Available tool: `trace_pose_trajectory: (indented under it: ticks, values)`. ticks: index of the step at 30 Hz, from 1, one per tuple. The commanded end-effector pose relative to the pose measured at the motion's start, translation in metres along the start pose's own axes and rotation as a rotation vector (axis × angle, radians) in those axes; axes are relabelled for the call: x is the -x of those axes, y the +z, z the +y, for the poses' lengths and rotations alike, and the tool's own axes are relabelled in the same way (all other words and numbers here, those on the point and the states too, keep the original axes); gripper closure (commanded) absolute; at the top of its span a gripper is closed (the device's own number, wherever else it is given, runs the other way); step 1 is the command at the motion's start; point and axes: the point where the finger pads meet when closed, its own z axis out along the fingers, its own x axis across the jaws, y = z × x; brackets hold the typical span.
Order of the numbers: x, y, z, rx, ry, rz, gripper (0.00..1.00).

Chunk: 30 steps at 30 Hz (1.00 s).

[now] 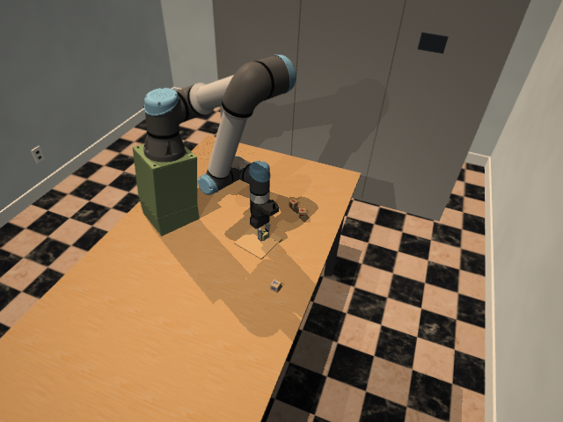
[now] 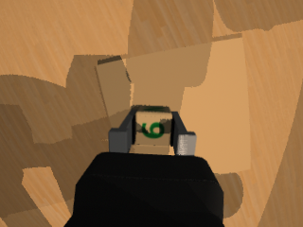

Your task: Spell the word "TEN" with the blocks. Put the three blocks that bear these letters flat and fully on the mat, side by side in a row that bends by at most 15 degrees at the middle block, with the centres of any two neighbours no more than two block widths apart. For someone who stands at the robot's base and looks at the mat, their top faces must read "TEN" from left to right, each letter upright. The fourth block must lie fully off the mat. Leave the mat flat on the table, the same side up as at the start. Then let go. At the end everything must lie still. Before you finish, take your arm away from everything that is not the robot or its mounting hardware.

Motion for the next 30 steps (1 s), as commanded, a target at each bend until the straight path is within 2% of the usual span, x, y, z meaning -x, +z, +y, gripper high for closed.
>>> trace_pose_trajectory:
  ticks: [1, 22, 30]
  values:
    - [0.0001, -0.0004, -0.0005, -0.001, 0.0, 0.0, 0.43]
    - [0.0001, -0.0007, -0.0005, -0.001, 0.0, 0.0, 0.43]
    - [0.0001, -0.0072, -0.0005, -0.001, 0.0, 0.0, 0.43]
